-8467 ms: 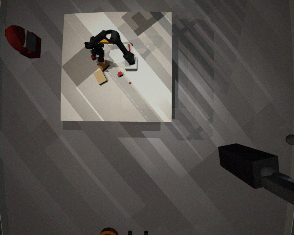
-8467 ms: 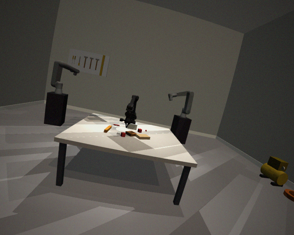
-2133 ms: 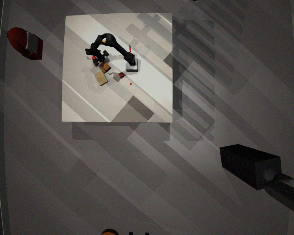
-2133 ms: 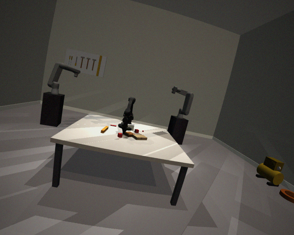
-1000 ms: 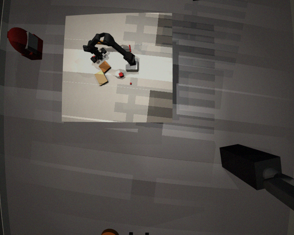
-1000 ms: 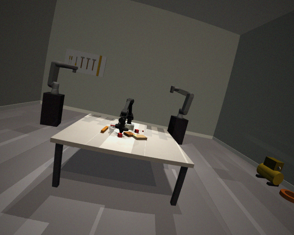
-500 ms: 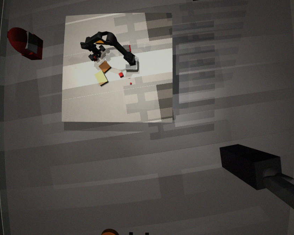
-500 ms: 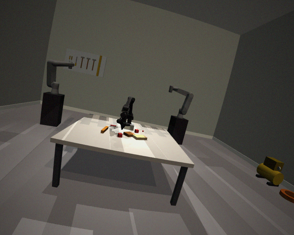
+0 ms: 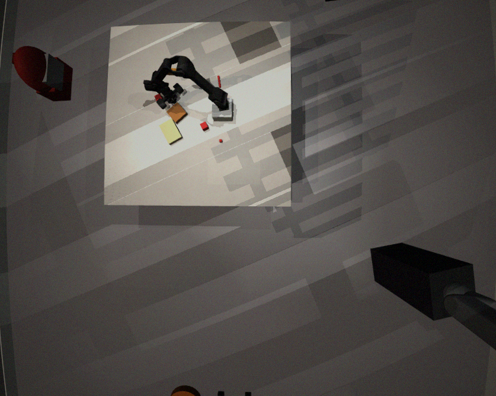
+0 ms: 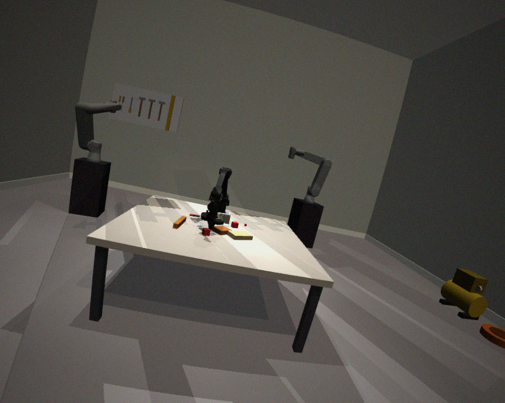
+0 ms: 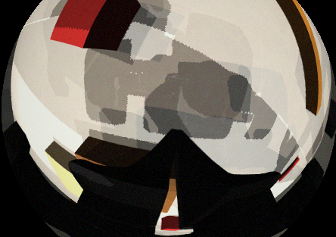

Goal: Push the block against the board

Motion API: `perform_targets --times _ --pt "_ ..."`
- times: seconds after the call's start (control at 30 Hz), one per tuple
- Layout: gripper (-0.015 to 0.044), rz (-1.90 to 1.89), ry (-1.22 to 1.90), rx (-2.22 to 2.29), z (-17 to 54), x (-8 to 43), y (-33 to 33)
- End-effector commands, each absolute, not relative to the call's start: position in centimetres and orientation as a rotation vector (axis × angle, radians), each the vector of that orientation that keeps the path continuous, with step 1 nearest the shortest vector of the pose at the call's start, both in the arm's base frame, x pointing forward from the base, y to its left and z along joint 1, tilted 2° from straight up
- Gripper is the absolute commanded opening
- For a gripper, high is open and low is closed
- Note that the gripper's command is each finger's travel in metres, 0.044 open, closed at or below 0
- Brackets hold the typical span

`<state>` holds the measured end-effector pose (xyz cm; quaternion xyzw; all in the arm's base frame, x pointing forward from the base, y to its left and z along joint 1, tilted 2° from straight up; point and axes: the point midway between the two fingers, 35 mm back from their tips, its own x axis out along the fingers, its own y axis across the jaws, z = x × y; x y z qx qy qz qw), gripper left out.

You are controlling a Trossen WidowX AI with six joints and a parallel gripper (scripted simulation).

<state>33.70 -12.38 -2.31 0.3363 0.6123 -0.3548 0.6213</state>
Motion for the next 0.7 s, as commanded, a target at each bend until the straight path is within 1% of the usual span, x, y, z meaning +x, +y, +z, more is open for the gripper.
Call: perform_targets --times 0.0,0.67 --pt "0.0 -0.813 1.39 0.777 -2.3 33.9 -12.4" --pt "0.0 -0.813 1.391 0.778 -2.3 33.4 -11.2"
